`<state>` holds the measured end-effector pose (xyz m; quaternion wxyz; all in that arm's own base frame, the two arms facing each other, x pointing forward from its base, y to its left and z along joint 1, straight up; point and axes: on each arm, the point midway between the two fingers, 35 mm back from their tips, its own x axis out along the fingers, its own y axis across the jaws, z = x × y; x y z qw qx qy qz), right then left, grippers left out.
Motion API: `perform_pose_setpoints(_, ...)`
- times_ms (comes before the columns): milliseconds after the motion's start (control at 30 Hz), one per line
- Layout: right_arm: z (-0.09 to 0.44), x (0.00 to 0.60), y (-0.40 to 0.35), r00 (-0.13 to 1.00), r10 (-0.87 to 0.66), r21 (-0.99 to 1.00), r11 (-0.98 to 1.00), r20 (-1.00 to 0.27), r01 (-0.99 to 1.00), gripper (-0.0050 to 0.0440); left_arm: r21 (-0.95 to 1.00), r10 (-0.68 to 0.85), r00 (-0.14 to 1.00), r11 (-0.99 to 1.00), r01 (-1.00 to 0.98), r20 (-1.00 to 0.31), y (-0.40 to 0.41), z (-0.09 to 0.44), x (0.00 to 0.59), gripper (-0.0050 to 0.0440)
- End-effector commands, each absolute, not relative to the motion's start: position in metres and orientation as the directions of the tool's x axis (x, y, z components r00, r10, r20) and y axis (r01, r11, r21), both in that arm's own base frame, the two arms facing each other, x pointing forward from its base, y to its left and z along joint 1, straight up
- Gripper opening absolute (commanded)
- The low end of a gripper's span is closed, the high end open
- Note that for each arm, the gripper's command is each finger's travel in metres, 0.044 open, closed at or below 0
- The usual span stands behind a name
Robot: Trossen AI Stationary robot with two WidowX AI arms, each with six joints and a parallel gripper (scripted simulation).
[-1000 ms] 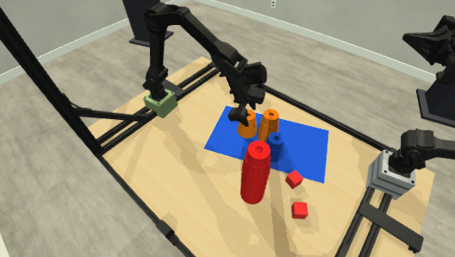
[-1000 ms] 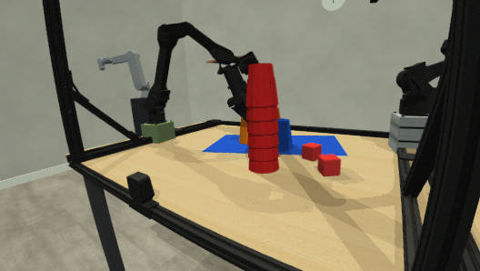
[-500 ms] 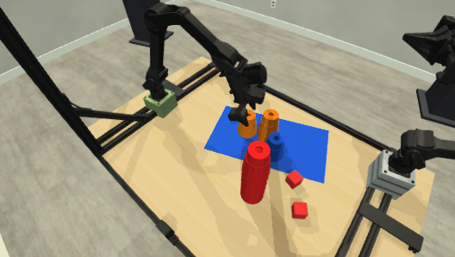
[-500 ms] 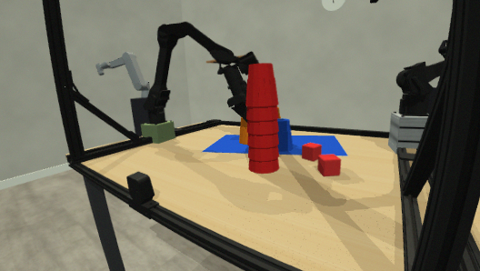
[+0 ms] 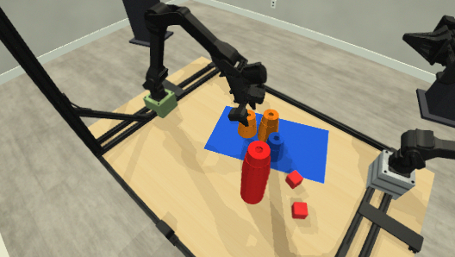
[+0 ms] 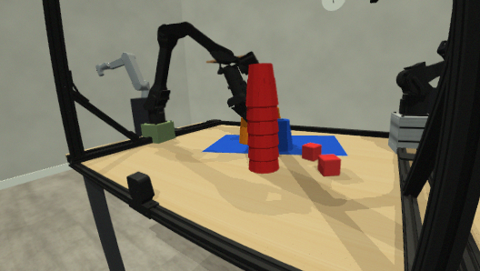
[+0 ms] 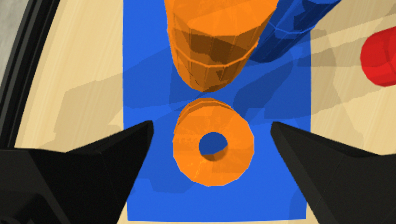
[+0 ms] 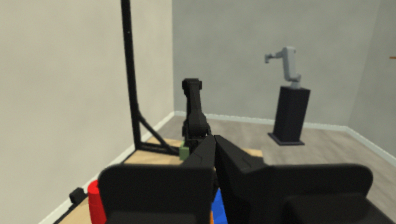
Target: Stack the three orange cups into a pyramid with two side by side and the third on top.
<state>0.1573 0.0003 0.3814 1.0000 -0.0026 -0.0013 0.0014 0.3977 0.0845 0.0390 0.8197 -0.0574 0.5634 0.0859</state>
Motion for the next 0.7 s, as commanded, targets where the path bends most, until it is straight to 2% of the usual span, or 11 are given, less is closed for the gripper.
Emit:
perform_pose_setpoints(0,0.381,0.157,0.000,1.000,0.000,0.000,1.000,0.000,0.000,0.0000,0.003,0.076,0.349,0.979,-0.206,-0.934,0.084,0.042,0.397,0.0440)
perform_pose_setpoints(200,0.381,0.157,0.000,1.000,0.000,0.000,1.000,0.000,0.000,0.0000,0.003,0.076,0.349,0.979,-0.206,-0.934,0.083,0.086,0.393,0.0440)
perform_pose_setpoints(500,0.381,0.157,0.000,1.000,0.000,0.000,1.000,0.000,0.000,0.0000,0.003,0.076,0.349,0.979,-0.206,-0.934,0.083,0.089,0.392,0.0440)
perform_pose_setpoints(667,0.381,0.157,0.000,1.000,0.000,0.000,1.000,0.000,0.000,0.0000,-0.007,0.079,0.429,0.981,-0.195,-0.900,0.078,0.121,0.388,0.0440)
